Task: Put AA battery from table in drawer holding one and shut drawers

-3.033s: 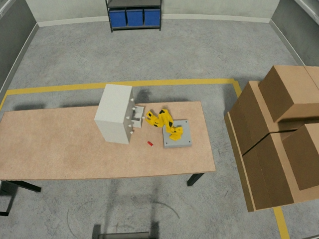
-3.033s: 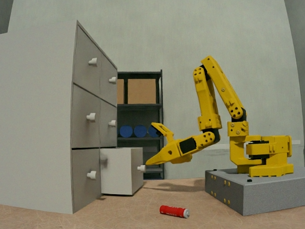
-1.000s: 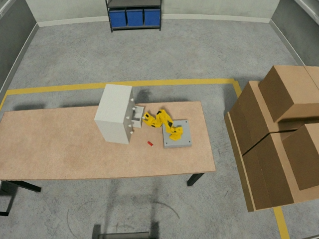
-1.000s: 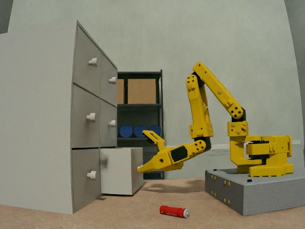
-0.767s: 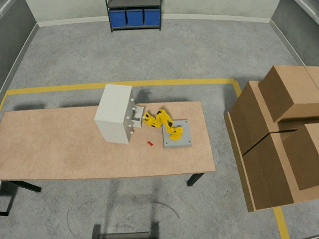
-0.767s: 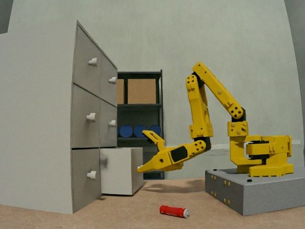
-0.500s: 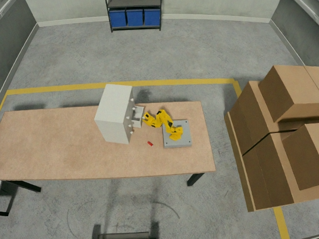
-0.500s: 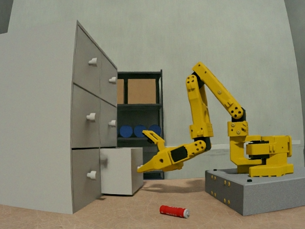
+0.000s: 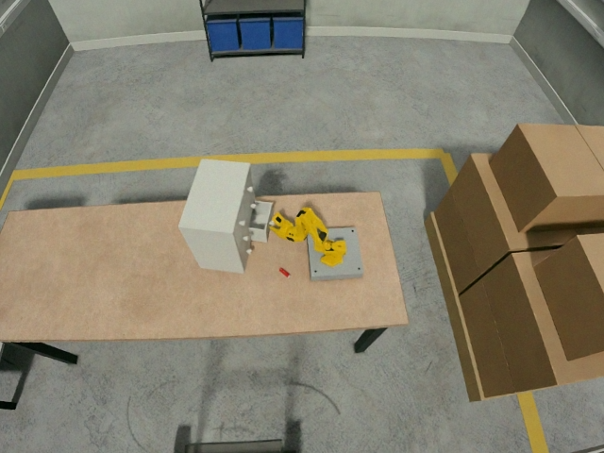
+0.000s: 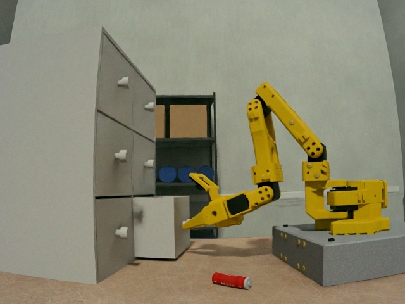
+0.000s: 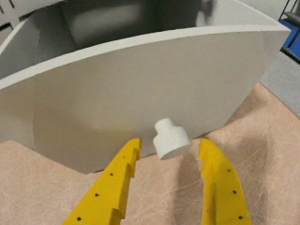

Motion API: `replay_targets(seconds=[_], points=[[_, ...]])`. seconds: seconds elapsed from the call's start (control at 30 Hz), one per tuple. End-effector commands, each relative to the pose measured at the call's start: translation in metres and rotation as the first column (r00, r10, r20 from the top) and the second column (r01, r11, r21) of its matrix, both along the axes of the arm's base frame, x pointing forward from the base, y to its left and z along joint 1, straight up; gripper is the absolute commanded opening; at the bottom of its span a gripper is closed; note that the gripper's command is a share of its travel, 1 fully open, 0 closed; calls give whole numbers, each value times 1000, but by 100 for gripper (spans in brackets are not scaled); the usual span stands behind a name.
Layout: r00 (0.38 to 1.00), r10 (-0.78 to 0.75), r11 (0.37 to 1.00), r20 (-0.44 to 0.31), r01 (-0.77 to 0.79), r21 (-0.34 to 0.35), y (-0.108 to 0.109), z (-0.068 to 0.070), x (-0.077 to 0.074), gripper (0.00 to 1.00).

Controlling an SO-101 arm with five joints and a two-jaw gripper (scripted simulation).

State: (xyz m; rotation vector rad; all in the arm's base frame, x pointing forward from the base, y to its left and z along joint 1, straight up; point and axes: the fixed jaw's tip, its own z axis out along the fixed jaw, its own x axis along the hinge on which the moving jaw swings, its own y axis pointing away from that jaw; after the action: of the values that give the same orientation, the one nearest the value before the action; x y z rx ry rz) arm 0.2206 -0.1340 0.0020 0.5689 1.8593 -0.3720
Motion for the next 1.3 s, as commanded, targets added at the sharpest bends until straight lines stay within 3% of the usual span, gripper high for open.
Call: replay_targets(seconds=[0.0,1.27], points=[[1000,12,1000,0,-12,-6,2,1,2,21],[1000,12,1000,0,-12,-6,1,5,3,21]])
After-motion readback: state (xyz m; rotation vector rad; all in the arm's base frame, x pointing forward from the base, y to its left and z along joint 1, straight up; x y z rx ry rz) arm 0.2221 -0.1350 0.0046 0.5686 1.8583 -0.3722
